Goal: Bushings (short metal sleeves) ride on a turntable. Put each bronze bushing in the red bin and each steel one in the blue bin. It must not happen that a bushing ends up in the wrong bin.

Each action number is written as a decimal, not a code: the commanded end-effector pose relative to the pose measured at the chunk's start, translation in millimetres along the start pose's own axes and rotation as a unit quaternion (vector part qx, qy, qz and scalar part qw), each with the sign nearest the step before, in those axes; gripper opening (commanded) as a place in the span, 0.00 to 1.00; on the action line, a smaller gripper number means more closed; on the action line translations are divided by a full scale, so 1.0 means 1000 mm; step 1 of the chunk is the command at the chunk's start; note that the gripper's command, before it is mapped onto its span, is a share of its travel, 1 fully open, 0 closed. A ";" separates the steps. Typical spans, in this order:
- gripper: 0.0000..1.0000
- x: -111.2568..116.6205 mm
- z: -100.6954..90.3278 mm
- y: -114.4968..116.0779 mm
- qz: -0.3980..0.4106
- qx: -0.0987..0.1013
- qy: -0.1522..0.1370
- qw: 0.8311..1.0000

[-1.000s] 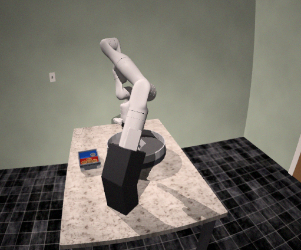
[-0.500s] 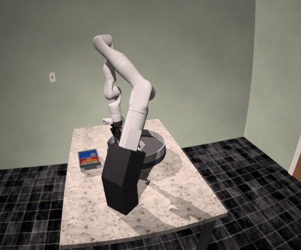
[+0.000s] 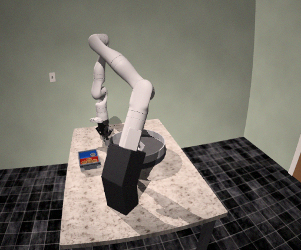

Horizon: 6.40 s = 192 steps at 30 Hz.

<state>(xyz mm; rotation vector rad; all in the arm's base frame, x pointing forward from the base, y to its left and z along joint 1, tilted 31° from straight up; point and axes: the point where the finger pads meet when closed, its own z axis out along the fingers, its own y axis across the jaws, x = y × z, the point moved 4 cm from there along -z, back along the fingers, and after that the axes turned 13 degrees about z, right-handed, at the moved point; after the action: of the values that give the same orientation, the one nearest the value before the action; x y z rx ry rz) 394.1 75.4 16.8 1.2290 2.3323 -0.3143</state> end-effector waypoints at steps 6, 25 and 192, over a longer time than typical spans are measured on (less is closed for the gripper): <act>0.00 0.027 -0.002 0.059 -0.105 -0.009 -0.003 0.994; 0.00 0.076 -0.006 0.164 -0.304 -0.018 -0.007 0.953; 0.00 0.075 0.135 0.170 -0.304 -0.019 -0.007 0.953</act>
<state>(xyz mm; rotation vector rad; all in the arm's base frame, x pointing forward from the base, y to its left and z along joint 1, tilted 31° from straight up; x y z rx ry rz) 538.6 168.8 -134.5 0.4558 2.6407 -0.4737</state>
